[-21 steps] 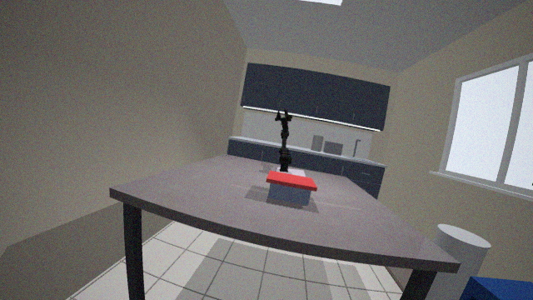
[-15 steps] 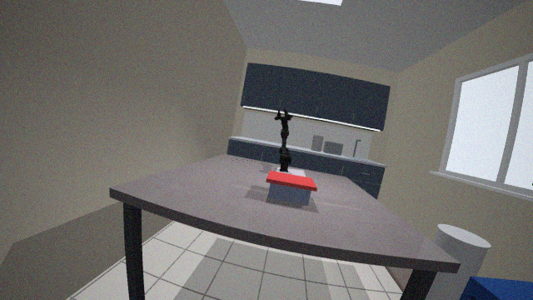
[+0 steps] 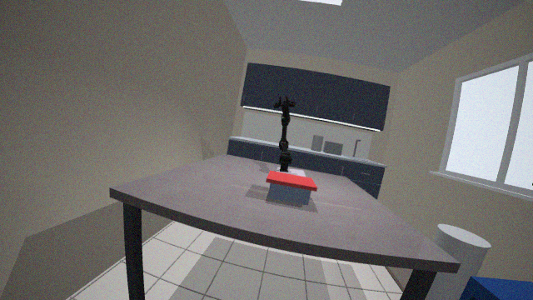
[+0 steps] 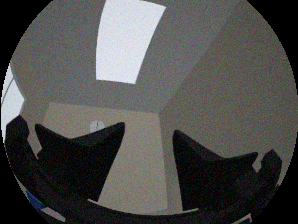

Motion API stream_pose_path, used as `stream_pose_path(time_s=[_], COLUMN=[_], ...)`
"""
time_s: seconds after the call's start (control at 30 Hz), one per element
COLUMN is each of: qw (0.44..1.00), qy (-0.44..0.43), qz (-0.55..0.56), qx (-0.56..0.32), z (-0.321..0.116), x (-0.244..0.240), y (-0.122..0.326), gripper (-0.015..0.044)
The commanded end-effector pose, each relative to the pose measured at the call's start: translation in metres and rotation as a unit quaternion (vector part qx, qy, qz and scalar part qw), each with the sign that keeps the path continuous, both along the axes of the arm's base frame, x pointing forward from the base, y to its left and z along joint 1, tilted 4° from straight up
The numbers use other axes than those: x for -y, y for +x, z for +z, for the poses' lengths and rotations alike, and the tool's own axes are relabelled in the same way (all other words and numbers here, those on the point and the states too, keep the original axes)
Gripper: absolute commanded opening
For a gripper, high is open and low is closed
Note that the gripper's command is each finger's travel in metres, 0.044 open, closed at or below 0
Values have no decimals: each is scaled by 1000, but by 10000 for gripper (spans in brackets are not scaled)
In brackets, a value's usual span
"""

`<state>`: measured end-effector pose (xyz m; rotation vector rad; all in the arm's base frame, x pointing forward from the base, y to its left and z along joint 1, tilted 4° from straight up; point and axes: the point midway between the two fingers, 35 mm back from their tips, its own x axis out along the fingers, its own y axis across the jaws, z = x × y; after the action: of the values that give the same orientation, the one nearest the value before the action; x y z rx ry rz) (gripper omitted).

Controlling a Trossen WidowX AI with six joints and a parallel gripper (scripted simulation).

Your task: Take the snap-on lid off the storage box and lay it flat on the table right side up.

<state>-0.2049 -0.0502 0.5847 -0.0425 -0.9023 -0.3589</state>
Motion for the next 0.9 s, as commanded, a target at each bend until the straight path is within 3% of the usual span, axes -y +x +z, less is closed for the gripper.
stream_pose_path(time_s=[0.0,0.27,0.37,0.6,0.67,0.87], qw=[997,971,961,911,904,842], qy=[35,131,156,262,275,379], qz=[57,161,181,244,250,279], qx=[-39,-119,-137,-204,-212,-264], z=[10,6,1,-35,-40,-94], x=[-1,-6,-7,-17,-18,-30], y=[57,177,203,302,313,389], gripper=[235,235,235,235,235,235])
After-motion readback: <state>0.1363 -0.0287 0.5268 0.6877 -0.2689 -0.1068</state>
